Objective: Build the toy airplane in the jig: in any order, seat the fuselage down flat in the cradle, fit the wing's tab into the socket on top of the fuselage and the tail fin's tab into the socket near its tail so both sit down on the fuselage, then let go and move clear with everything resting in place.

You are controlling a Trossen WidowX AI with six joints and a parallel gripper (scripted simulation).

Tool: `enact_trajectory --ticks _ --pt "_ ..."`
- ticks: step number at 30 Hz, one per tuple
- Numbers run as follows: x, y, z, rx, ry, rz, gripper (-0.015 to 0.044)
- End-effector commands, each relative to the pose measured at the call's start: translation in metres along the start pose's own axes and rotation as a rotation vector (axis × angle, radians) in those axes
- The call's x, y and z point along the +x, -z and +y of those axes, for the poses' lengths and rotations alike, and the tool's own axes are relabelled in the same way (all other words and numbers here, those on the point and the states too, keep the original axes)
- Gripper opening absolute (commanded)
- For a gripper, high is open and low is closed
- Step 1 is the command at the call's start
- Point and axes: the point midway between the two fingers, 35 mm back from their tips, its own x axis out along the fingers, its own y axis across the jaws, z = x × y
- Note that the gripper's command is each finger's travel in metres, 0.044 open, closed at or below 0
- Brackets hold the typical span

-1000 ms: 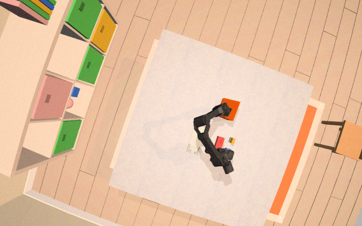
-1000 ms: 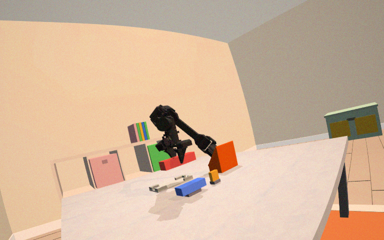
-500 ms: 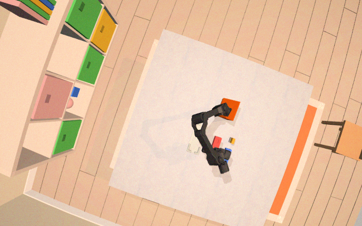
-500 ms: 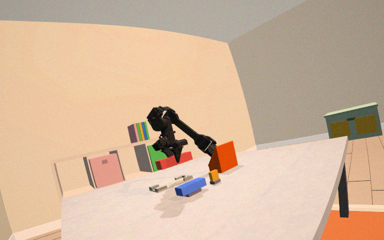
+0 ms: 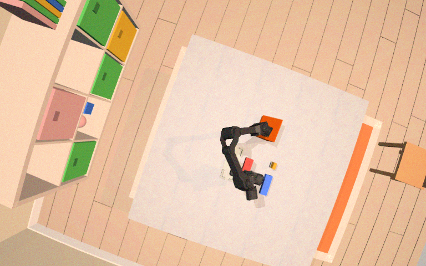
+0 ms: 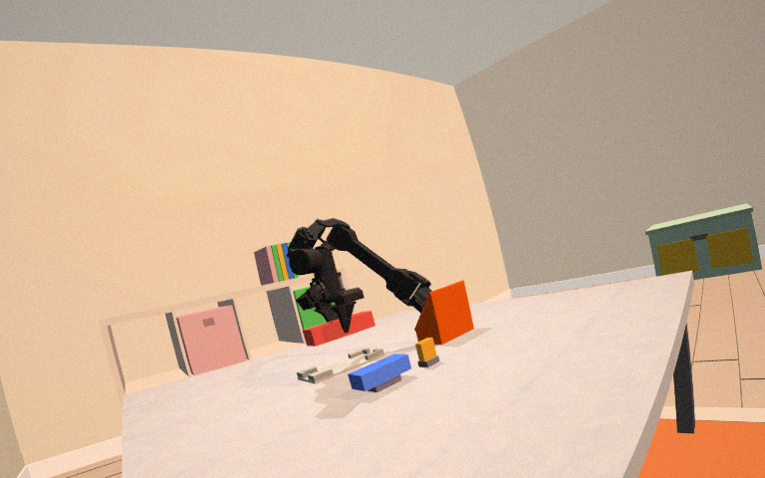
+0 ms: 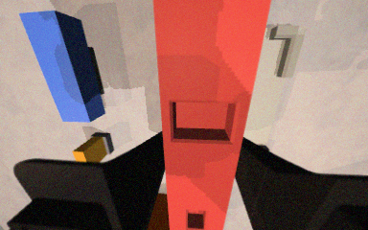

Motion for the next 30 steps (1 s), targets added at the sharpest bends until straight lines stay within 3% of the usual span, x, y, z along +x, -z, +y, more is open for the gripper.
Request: enact_trajectory --ticks 1,25,30 --pt "0.005 0.002 -0.013 0.004 0.003 -0.006 0.0000" --pt "0.035 0.021 -0.076 0.044 0.031 -0.001 0.0000" --pt "0.036 0.021 -0.076 0.044 0.031 -0.001 0.0131"
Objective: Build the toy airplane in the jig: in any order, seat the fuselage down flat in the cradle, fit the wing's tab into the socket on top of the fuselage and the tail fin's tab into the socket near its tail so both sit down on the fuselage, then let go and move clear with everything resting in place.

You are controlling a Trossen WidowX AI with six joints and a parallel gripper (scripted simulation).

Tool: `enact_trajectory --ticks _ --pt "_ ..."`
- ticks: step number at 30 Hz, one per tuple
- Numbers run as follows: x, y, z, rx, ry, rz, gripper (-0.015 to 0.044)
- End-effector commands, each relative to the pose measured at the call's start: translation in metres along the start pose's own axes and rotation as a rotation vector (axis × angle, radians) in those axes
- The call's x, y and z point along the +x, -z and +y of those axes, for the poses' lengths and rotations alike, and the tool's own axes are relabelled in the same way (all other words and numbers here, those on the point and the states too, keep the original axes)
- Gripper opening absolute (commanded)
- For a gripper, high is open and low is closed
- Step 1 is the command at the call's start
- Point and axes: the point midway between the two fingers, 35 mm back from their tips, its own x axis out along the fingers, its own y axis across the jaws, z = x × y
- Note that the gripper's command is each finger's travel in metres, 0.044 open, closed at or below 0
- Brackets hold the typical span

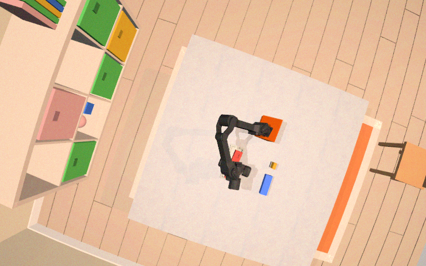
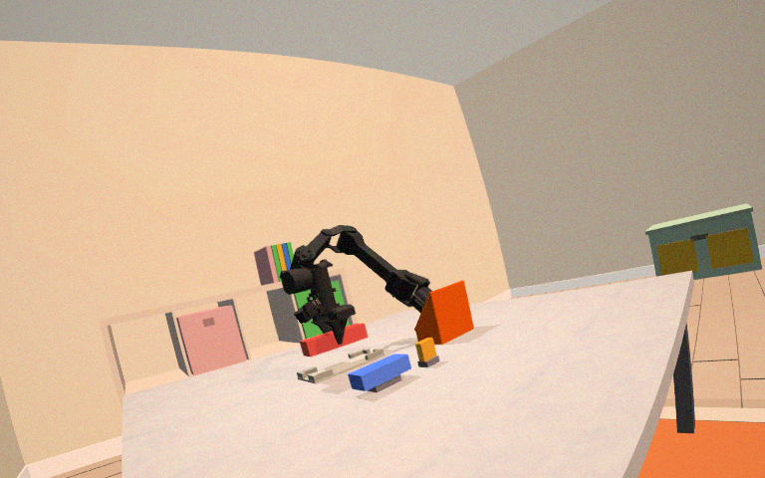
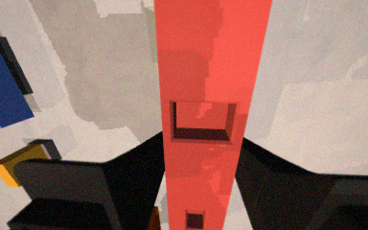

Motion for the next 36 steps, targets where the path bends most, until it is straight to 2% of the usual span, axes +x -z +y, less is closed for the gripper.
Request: enact_trajectory --ticks 1,3,19,36 --pt "0.000 0.001 -0.001 -0.004 0.004 -0.004 0.0157" --pt "0.000 0.001 -0.001 -0.004 0.004 -0.004 0.0195" --pt "0.001 0.001 -0.001 -0.004 0.004 -0.004 0.0195" --pt "0.029 0.000 -0.001 -0.004 0.003 -0.004 0.0195"
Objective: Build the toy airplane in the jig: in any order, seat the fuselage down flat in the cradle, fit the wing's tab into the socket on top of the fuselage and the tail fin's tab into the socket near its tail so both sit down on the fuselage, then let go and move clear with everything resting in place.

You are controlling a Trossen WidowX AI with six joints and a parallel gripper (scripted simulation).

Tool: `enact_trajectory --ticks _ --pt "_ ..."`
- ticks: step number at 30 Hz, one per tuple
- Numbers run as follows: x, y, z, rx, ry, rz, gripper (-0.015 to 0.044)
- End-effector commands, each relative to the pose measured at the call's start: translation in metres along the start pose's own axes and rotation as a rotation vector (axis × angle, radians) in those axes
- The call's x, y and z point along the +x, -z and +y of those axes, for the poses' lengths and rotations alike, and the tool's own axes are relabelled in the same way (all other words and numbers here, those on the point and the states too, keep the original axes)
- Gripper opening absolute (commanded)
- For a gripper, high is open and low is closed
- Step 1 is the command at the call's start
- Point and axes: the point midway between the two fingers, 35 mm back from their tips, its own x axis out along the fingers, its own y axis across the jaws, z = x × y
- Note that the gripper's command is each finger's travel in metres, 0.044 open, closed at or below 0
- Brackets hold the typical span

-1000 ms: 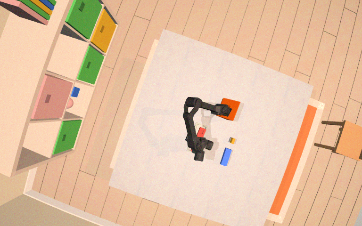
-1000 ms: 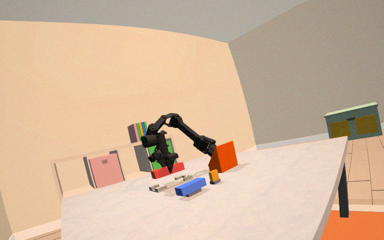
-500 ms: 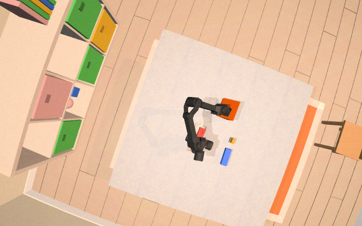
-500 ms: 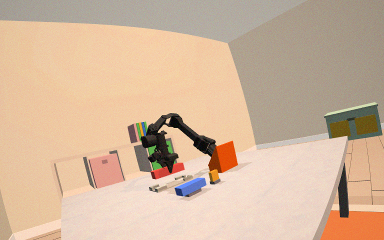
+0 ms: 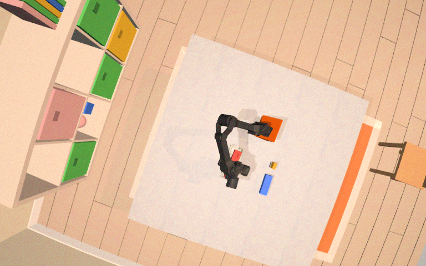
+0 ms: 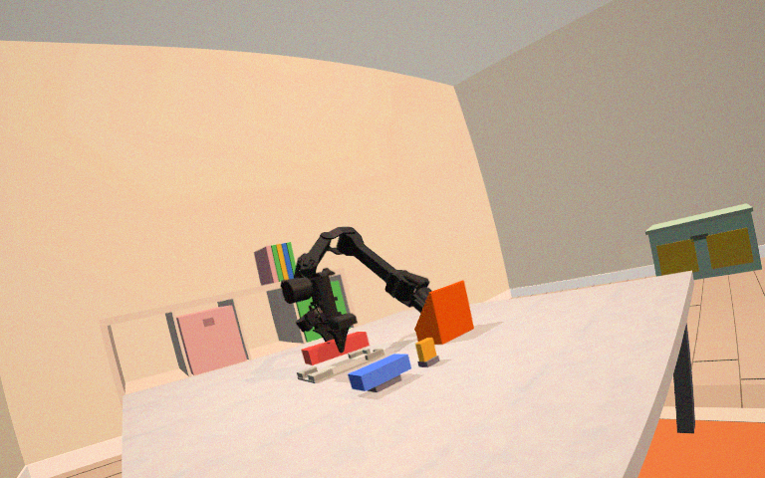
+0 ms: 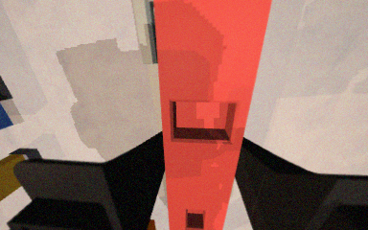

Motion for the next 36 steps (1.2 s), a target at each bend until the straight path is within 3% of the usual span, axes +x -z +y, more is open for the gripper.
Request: enact_trajectory --ticks 1,11,16,21,36 --pt "0.007 0.001 0.000 -0.006 0.004 -0.001 0.0195" --pt "0.017 0.001 0.000 -0.006 0.006 -0.001 0.0195" --pt "0.015 0.001 -0.001 0.000 0.002 0.002 0.0161" --pt "0.015 0.001 -0.001 0.000 0.002 0.002 0.0030" --pt "0.015 0.001 -0.001 0.000 0.002 0.002 0.0424"
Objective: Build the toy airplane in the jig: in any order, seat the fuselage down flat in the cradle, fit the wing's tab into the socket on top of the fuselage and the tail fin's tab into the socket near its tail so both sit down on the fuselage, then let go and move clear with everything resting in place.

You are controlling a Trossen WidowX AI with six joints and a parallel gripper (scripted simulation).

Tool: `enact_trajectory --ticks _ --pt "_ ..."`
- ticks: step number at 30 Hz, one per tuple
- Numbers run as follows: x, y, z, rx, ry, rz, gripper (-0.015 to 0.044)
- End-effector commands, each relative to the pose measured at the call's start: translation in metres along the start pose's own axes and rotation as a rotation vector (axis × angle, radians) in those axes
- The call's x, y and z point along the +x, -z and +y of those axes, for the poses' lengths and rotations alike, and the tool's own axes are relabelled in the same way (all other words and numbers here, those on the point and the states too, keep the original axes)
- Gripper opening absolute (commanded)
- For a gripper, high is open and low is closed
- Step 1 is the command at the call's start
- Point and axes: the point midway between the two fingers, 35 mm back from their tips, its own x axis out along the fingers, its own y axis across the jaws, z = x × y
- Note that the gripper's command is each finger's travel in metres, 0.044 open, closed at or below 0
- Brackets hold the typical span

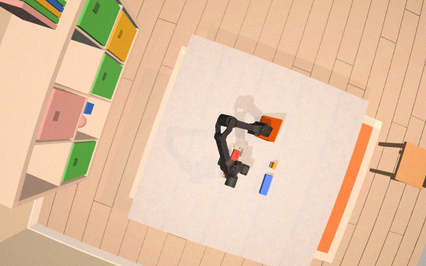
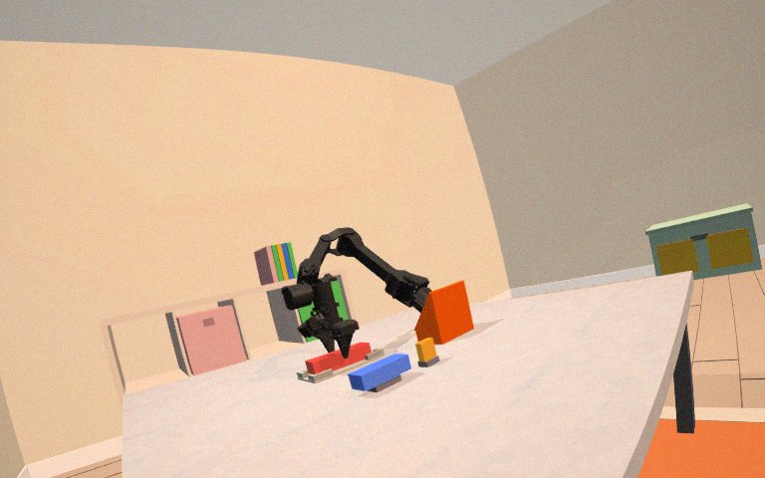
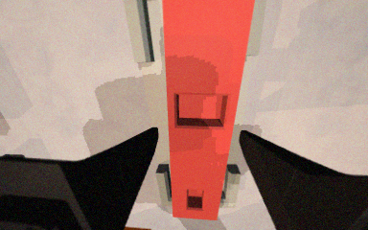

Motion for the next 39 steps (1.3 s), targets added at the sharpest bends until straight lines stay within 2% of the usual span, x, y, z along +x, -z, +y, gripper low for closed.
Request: enact_trajectory --ticks 1,10,18,34,39 --pt "-0.001 0.000 0.000 0.002 0.001 -0.001 0.0440" --pt "-0.003 -0.001 0.000 0.001 0.000 -0.001 0.0440" --pt "-0.104 0.000 0.001 -0.005 0.000 -0.002 0.0440" --pt "-0.101 -0.003 0.005 -0.075 0.000 -0.002 0.0440" --pt "-0.106 -0.032 0.063 -0.076 -0.018 -0.006 0.0440"
